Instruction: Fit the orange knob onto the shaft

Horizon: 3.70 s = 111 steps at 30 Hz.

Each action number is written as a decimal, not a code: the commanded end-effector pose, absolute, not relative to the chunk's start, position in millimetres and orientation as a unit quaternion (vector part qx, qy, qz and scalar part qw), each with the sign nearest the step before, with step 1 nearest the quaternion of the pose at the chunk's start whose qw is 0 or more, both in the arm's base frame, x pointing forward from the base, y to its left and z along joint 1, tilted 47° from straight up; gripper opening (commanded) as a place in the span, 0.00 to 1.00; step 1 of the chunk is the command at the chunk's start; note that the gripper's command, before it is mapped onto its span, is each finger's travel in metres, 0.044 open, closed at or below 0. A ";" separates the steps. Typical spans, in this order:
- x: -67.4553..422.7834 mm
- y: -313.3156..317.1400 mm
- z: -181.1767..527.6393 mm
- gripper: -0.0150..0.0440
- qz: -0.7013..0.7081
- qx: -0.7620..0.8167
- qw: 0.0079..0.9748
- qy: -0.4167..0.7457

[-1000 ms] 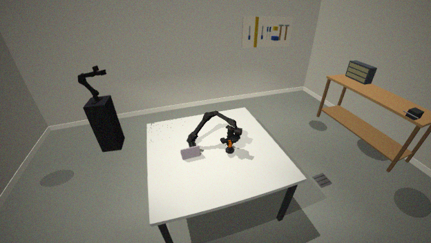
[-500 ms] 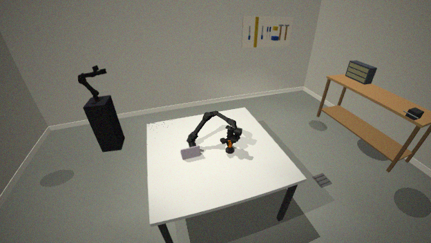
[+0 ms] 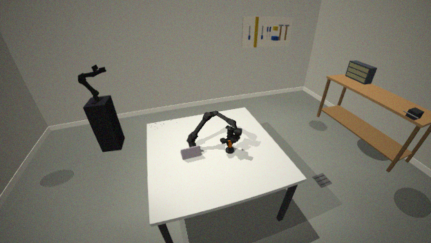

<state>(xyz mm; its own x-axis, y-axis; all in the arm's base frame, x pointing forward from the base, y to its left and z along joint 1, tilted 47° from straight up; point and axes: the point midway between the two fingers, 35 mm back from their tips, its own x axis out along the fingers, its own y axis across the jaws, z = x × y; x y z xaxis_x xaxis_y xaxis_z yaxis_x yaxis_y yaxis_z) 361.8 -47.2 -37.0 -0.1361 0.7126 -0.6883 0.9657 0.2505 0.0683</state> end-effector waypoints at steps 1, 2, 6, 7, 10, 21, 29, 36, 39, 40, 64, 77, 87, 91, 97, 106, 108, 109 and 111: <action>362.6 -47.1 -36.9 0.25 -0.202 0.580 0.312 0.724; 362.6 -47.1 -36.9 0.25 -0.202 0.580 0.312 0.724; 362.6 -47.1 -36.9 0.25 -0.202 0.580 0.312 0.724; 362.6 -47.1 -36.9 0.25 -0.202 0.580 0.312 0.724; 362.6 -47.1 -36.9 0.25 -0.202 0.580 0.312 0.724; 365.0 -51.0 -32.1 0.25 -0.203 0.580 0.312 0.724; 365.7 -51.0 -33.3 0.25 -0.221 0.588 0.297 0.719; 363.5 -50.0 -34.5 0.25 -0.221 0.588 0.297 0.719; 362.9 -49.8 -34.7 0.25 -0.221 0.588 0.297 0.719; 362.9 -49.0 -35.4 0.25 -0.221 0.588 0.297 0.719; 363.1 -46.6 -37.1 0.25 -0.214 0.585 0.303 0.721; 363.1 -46.6 -37.1 0.25 -0.214 0.585 0.303 0.721; 364.8 -50.4 -33.5 0.25 -0.221 0.588 0.297 0.719; 366.1 -51.2 -32.0 0.25 -0.231 0.592 0.289 0.716; 366.3 -50.7 -33.5 0.25 -0.240 0.596 0.282 0.713; 363.2 -49.4 -34.6 0.25 -0.240 0.596 0.282 0.713; 363.1 -48.5 -35.2 0.25 -0.240 0.596 0.282 0.713; 363.3 -47.2 -36.2 0.25 -0.240 0.596 0.282 0.713; 363.4 -46.5 -36.7 0.25 -0.240 0.596 0.282 0.713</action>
